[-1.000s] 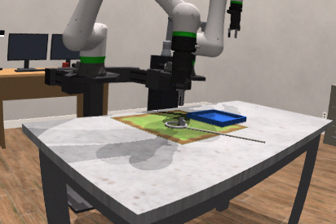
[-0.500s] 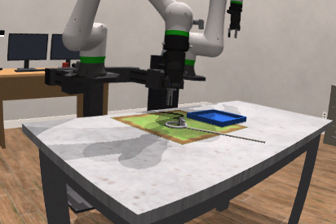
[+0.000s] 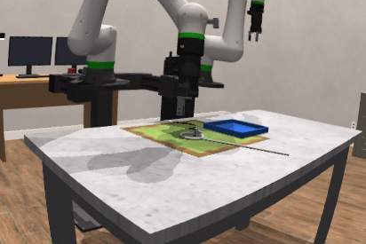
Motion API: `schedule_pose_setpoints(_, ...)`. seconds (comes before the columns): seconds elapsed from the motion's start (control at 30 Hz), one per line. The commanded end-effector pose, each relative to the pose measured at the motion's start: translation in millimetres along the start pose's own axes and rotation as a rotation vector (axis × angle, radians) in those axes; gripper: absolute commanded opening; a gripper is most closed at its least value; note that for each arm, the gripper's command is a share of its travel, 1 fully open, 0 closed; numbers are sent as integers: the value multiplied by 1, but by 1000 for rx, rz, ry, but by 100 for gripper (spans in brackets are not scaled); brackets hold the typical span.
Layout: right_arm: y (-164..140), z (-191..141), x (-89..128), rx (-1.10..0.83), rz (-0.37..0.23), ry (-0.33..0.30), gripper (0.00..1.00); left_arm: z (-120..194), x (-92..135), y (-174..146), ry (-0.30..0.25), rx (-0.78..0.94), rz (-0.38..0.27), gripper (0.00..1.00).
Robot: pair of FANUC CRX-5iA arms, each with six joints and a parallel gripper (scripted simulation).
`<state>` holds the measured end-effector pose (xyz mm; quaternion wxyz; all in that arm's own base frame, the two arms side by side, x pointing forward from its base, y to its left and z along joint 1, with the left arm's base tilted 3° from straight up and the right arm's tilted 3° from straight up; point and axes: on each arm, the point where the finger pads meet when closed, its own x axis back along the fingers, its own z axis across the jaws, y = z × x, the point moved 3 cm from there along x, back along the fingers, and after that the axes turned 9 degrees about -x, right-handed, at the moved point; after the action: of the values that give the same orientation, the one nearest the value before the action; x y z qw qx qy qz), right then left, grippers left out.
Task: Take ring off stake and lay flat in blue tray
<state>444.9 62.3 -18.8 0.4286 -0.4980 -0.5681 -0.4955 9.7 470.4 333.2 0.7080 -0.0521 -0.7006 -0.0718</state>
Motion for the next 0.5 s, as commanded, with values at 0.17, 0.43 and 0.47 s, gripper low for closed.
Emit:
schedule_pose_setpoints(0.17,6,0,0,509,-26,21,0,0,1,0,0,0,-2,100)
schedule_pose_setpoints(0.43,6,2,0,864,-53,13,0,0,1,0,0,0,-2,100)
schedule_pose_setpoints(0.47,6,2,0,907,-56,12,0,0,1,0,0,0,-2,100)
